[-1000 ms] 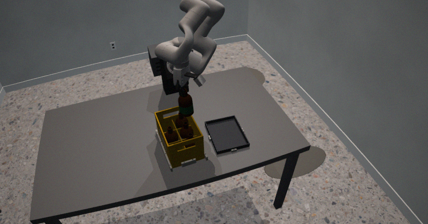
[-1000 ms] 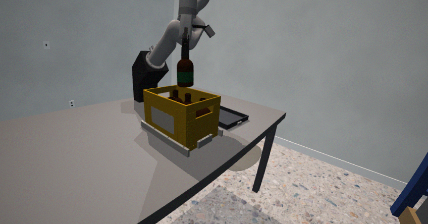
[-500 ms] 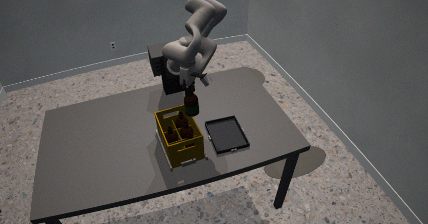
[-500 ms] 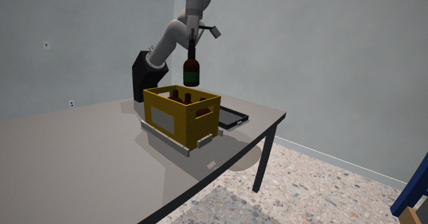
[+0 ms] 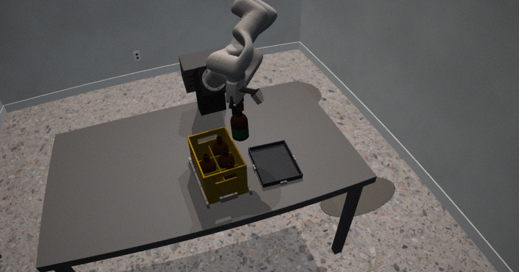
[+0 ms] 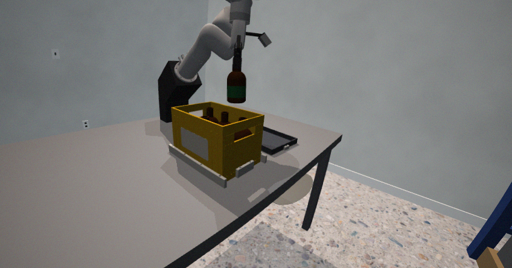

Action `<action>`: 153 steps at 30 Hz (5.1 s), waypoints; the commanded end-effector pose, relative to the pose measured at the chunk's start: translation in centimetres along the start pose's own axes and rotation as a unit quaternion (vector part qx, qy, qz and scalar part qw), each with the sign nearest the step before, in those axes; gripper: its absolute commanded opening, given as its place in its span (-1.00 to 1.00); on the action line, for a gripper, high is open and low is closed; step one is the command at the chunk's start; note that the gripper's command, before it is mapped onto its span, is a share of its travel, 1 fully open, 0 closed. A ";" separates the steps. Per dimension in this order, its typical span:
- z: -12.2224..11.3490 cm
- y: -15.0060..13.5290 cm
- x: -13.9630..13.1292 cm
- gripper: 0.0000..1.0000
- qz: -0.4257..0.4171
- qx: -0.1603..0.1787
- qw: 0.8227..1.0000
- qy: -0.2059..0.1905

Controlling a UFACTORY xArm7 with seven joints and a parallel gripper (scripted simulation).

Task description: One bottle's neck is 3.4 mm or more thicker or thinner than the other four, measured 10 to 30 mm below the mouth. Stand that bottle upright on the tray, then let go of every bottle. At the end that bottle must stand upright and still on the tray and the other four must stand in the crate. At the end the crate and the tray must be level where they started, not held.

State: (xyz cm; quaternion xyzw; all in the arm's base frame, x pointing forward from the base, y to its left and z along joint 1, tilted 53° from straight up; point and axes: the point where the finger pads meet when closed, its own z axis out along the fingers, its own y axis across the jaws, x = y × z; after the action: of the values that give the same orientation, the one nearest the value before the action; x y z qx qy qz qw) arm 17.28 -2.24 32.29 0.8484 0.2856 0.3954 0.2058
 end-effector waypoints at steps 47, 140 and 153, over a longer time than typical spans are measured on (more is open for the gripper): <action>-0.1 -4.4 9.5 -1.00 0.000 -0.001 1.000 0.000; 0.0 -6.6 14.2 -1.00 0.000 -0.001 1.000 0.000; 0.6 -6.6 14.2 -1.00 0.000 -0.001 1.000 0.000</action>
State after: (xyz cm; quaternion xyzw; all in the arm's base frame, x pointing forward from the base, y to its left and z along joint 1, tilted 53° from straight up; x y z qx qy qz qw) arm 22.85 11.84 36.03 0.8486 0.2850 0.3948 0.2069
